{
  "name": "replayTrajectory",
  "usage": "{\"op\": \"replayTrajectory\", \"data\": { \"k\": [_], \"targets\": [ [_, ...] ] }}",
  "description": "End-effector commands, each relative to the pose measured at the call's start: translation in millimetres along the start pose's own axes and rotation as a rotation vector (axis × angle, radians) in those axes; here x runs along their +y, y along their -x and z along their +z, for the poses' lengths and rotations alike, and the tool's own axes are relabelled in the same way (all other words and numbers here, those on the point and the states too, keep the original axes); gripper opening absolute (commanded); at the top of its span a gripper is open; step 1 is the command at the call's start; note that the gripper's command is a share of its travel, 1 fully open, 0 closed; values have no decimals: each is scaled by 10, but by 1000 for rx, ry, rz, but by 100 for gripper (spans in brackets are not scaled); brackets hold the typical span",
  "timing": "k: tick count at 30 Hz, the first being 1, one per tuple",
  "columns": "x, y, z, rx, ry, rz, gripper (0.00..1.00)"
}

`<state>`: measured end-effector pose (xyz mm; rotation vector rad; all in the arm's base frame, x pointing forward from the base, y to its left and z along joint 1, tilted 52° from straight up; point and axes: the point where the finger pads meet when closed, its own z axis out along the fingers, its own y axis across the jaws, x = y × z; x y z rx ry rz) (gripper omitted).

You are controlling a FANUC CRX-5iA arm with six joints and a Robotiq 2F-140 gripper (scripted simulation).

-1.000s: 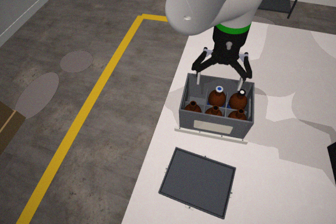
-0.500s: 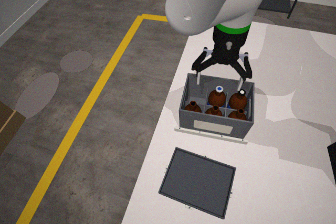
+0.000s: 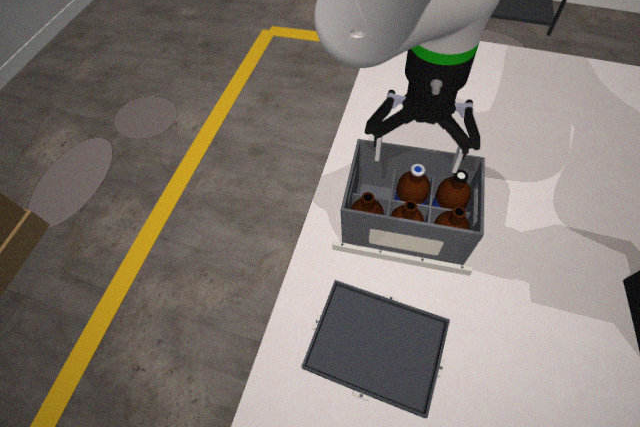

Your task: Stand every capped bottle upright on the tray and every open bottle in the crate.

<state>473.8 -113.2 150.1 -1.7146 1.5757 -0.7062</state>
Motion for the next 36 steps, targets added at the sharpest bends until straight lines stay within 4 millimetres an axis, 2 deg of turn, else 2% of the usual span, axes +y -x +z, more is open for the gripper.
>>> {"op": "replayTrajectory", "data": {
  "k": [1,10,25,28,36],
  "targets": [
    [-1,-2,-1,0,0,0,100],
    [-1,-2,-1,0,0,0,100],
    [45,496,-1,0,0,0,100],
    [35,468,2,-28,-12,-2,100],
    [25,696,0,-12,-5,-1,100]
  ]
}}
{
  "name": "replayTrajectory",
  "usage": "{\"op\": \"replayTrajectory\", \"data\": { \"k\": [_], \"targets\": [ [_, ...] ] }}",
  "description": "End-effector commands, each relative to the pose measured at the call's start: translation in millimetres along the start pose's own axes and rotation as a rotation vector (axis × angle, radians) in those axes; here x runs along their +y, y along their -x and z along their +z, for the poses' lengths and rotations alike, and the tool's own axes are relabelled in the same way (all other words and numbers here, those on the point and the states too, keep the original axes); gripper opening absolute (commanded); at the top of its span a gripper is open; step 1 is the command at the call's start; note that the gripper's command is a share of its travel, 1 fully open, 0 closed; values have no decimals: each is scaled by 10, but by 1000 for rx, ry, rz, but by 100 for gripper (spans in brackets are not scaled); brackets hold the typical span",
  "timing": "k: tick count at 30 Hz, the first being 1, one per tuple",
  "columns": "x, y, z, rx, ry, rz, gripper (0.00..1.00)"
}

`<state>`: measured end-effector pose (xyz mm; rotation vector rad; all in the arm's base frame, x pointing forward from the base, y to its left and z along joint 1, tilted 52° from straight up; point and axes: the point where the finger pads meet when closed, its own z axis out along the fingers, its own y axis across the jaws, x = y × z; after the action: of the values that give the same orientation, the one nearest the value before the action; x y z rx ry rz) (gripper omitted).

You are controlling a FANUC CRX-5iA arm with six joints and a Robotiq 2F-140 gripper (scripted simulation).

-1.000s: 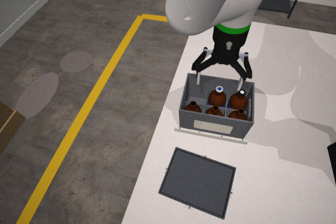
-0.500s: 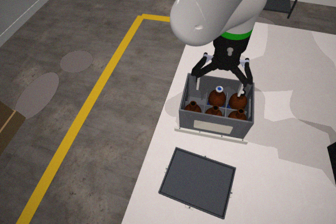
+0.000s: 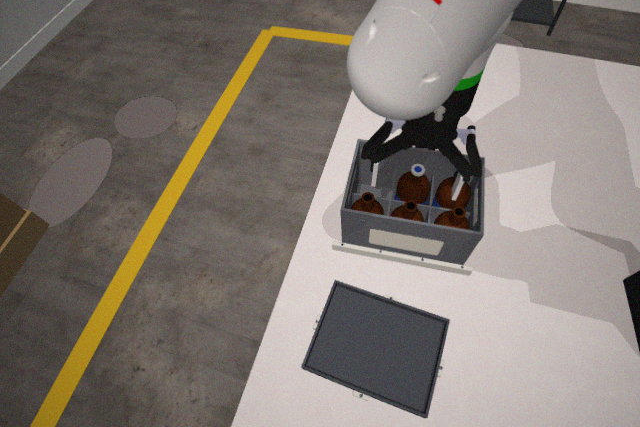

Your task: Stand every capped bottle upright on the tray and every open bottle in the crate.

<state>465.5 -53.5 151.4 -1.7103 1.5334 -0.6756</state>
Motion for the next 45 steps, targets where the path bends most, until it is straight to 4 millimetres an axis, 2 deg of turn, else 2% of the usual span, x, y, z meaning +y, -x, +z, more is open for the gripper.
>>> {"op": "replayTrajectory", "data": {
  "k": [1,6,8,9,23,25,26,45],
  "targets": [
    [-3,122,2,35,11,3,100],
    [-10,264,7,45,16,3,100],
    [-10,264,7,45,16,3,100],
    [-11,220,8,-22,4,0,100],
    [-18,288,7,45,16,3,100],
    [-18,288,7,45,16,3,100],
    [-21,279,8,-12,15,1,100],
    [-24,276,7,32,17,2,100]
  ]
}}
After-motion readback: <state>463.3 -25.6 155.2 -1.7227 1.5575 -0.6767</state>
